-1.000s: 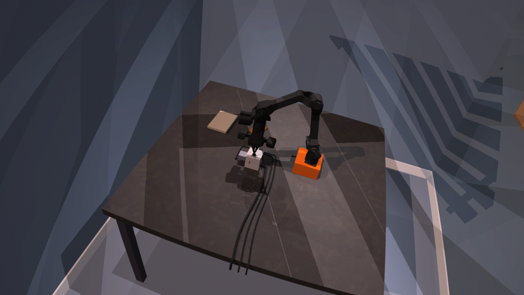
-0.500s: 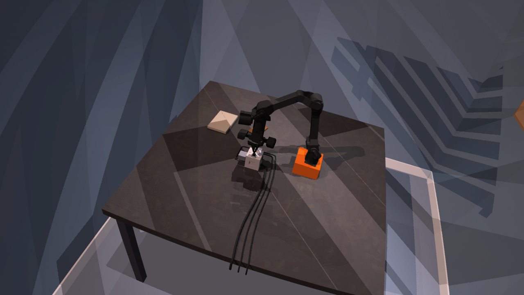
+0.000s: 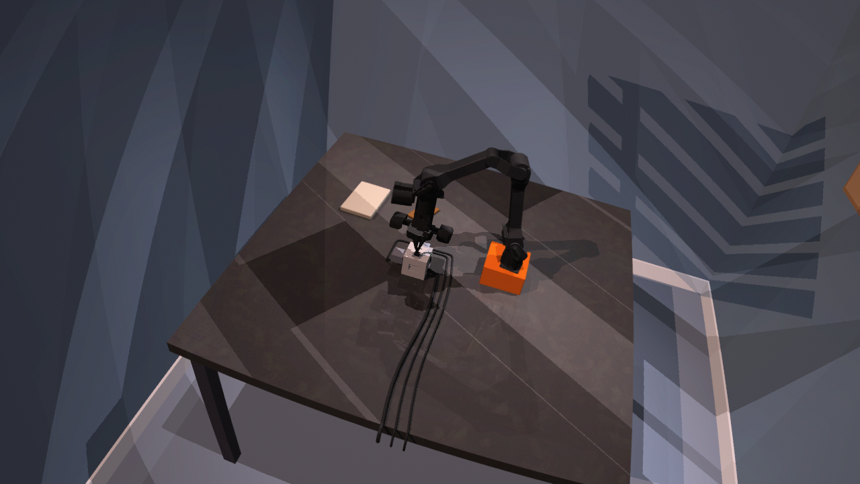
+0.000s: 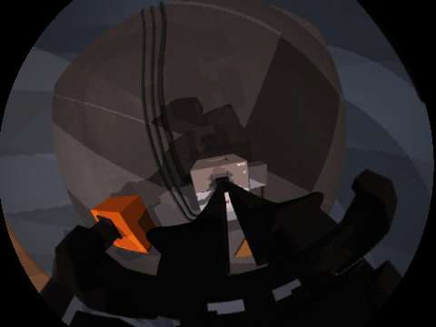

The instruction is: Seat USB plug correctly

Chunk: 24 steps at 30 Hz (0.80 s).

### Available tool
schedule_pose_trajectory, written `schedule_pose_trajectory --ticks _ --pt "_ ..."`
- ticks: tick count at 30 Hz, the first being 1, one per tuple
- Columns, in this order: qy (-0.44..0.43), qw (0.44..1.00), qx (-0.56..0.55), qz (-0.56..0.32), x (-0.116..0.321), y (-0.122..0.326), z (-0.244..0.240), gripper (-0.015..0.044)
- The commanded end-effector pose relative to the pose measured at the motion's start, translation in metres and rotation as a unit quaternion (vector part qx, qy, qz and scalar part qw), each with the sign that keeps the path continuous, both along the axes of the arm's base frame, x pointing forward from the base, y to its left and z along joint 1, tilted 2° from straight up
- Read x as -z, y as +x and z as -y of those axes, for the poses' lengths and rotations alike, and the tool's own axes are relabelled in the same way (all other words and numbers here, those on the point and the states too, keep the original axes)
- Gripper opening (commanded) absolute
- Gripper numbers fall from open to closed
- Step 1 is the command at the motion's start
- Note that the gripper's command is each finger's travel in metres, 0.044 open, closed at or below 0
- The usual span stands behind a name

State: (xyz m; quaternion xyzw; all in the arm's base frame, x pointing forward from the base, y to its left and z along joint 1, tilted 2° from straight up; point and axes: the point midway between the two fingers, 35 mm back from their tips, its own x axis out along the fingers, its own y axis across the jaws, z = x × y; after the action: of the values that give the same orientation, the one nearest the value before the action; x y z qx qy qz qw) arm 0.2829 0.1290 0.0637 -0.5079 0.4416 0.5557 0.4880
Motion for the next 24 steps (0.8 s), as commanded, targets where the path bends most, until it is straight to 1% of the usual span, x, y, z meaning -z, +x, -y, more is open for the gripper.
schedule_pose_trajectory --ticks 1,10,13,14,24 --pt "-0.001 1.0 -0.003 -0.001 0.002 -0.0004 0.0002 0.0" --pt "-0.001 1.0 -0.003 -0.001 0.002 -0.0004 0.0002 0.0" --pt "0.0 1.0 0.0 0.0 0.0001 0.0 0.0 0.0079" --pt "0.0 1.0 0.0 0.0 0.0001 0.0 0.0 0.0095" --pt "0.0 1.0 0.0 0.0 0.0001 0.0 0.0 0.0095"
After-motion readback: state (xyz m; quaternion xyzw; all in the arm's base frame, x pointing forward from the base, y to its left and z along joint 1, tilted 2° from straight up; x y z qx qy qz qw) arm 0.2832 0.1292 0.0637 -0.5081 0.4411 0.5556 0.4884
